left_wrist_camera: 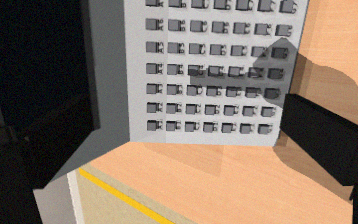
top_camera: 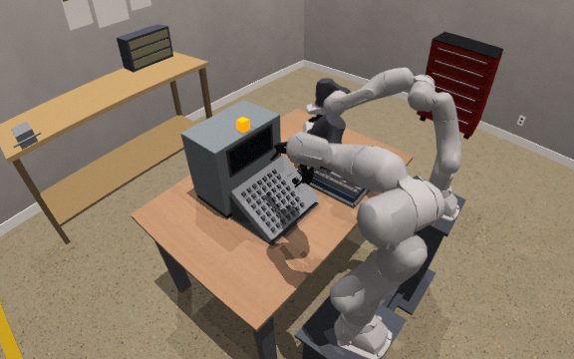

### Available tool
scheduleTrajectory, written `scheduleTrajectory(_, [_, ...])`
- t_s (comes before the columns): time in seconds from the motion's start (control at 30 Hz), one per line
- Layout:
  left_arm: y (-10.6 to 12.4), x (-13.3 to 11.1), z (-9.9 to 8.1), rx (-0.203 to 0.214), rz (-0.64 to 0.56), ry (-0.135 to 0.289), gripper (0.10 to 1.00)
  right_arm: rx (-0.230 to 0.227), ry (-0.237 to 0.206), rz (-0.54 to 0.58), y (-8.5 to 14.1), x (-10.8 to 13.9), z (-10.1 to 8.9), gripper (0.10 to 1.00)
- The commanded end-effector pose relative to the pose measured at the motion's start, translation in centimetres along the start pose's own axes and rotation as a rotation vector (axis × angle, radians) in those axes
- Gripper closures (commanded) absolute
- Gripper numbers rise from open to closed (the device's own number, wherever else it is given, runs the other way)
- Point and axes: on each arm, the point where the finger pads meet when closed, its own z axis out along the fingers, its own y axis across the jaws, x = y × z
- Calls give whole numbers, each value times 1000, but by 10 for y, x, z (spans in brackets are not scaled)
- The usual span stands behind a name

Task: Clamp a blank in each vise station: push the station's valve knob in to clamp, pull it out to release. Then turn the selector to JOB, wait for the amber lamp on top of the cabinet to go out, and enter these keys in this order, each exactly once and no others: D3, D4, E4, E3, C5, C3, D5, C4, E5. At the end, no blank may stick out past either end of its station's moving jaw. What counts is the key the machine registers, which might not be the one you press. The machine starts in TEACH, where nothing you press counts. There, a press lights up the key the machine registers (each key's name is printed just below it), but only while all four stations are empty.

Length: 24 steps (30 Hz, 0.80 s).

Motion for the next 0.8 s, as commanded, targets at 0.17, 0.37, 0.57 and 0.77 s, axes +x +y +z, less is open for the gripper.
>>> scheduleTrajectory(0.17, [0, 0, 0, 0, 0, 0, 98, 2, 2, -3, 0, 1, 10, 999])
scheduleTrajectory(0.37, [0, 0, 0, 0, 0, 0, 98, 2, 2, -3, 0, 1, 11, 999])
scheduleTrajectory(0.57, [0, 0, 0, 0, 0, 0, 98, 2, 2, -3, 0, 1, 12, 999])
scheduleTrajectory(0.77, [0, 0, 0, 0, 0, 0, 98, 2, 2, -3, 0, 1, 16, 999])
